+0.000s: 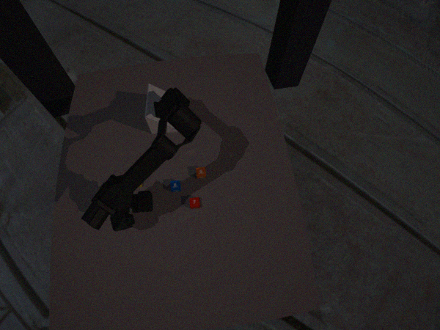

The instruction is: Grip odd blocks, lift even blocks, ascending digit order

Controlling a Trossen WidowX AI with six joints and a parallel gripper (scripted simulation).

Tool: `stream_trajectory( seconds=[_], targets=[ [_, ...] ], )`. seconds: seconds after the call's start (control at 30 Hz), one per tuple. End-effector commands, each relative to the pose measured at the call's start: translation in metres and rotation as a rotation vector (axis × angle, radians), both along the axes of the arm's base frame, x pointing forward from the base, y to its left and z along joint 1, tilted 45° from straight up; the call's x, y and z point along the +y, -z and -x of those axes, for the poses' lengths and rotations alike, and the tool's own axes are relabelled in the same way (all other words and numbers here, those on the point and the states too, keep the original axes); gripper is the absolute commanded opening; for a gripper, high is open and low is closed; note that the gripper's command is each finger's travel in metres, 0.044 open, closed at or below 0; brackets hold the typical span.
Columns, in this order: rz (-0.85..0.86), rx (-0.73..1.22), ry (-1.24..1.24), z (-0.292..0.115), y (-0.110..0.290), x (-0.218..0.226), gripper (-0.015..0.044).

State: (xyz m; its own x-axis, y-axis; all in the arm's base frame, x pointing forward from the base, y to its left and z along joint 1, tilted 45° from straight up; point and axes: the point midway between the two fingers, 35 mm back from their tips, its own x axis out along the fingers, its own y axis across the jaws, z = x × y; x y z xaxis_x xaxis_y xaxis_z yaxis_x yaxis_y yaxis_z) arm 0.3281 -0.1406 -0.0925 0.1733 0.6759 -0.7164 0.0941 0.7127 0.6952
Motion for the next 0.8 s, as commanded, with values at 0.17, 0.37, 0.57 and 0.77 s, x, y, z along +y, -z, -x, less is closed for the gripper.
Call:
stream_trajectory(
  seconds=[0.17,0.37,0.57,0.77],
  targets=[
    [-0.006,0.006,0.004,0.0012,0.001,0.0016,0.012],
    [-0.006,0.006,0.004,0.0012,0.001,0.0016,0.012],
    [-0.006,0.006,0.004,0.0013,0.0007,0.0014,0.012],
    [-0.006,0.006,0.004,0.0029,-0.0064,-0.0056,0.012]
  ],
)
